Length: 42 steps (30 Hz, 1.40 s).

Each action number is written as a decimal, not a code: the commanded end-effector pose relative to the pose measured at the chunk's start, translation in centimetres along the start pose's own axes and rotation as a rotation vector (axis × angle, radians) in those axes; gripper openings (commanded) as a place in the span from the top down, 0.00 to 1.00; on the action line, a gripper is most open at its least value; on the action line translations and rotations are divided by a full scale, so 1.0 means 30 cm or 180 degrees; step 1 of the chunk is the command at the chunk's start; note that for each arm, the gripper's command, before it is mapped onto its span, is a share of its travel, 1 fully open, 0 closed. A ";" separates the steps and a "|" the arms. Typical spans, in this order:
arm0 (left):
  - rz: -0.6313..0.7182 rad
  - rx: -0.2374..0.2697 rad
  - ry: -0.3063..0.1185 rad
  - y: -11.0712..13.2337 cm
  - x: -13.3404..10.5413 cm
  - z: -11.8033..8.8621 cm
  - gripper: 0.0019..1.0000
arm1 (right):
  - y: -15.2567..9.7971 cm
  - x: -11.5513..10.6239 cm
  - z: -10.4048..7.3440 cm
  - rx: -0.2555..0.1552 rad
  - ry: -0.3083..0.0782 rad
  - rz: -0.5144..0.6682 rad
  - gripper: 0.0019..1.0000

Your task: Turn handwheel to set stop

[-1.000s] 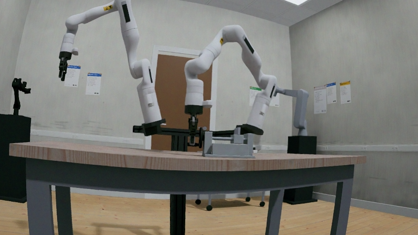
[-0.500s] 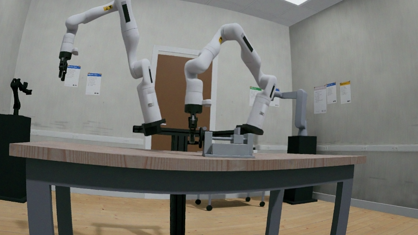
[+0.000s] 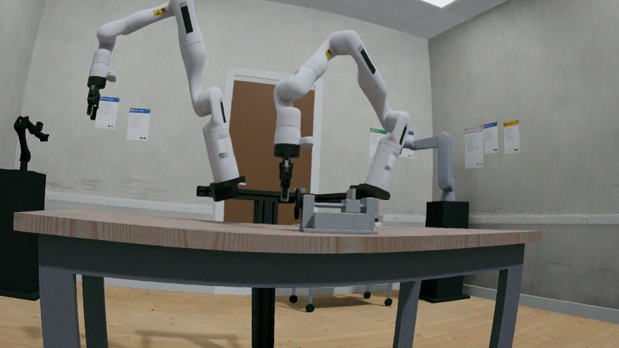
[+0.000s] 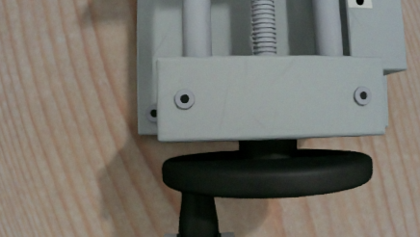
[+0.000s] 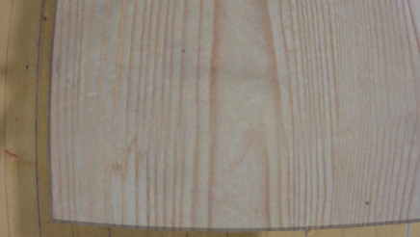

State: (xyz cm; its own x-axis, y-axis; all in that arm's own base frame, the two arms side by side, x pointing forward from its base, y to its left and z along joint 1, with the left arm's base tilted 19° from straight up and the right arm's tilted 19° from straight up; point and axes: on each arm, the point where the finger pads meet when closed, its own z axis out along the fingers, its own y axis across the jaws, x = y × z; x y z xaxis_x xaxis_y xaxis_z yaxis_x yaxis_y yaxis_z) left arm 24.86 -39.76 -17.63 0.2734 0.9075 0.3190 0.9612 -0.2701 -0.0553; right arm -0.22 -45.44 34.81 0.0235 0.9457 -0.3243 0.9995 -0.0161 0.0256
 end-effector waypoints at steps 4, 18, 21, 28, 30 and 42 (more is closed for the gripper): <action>-0.0025 -0.0015 -0.0009 0.025 -0.002 -0.049 0.84 | -0.005 0.002 -0.002 0.0013 0.0015 -0.0040 0.00; -0.0023 -0.0008 0.0000 0.090 0.001 -0.079 0.84 | -0.005 0.002 -0.002 0.0013 0.0015 -0.0040 0.00; -0.0024 -0.0008 -0.0001 0.096 0.001 -0.080 0.84 | -0.005 0.002 -0.002 0.0013 0.0015 -0.0040 0.00; -0.0023 -0.0004 0.0004 0.127 0.002 -0.072 0.84 | -0.005 0.002 -0.002 0.0013 0.0015 -0.0040 0.00; -0.0023 -0.0004 0.0004 0.136 0.002 -0.069 0.84 | -0.005 0.002 -0.002 0.0013 0.0015 -0.0040 0.00; -0.0024 -0.0009 -0.0003 0.178 0.000 -0.041 0.84 | -0.005 0.002 -0.002 0.0013 0.0015 -0.0040 0.00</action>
State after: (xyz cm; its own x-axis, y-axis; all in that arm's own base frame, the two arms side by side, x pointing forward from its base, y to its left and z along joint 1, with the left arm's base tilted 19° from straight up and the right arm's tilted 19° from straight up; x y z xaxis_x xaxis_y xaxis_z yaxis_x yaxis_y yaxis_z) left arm 29.36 -41.53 -16.41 0.2617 0.9109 0.3189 0.9645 -0.2591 -0.0514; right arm -0.22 -45.44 34.81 0.0235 0.9457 -0.3243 0.9995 -0.0161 0.0256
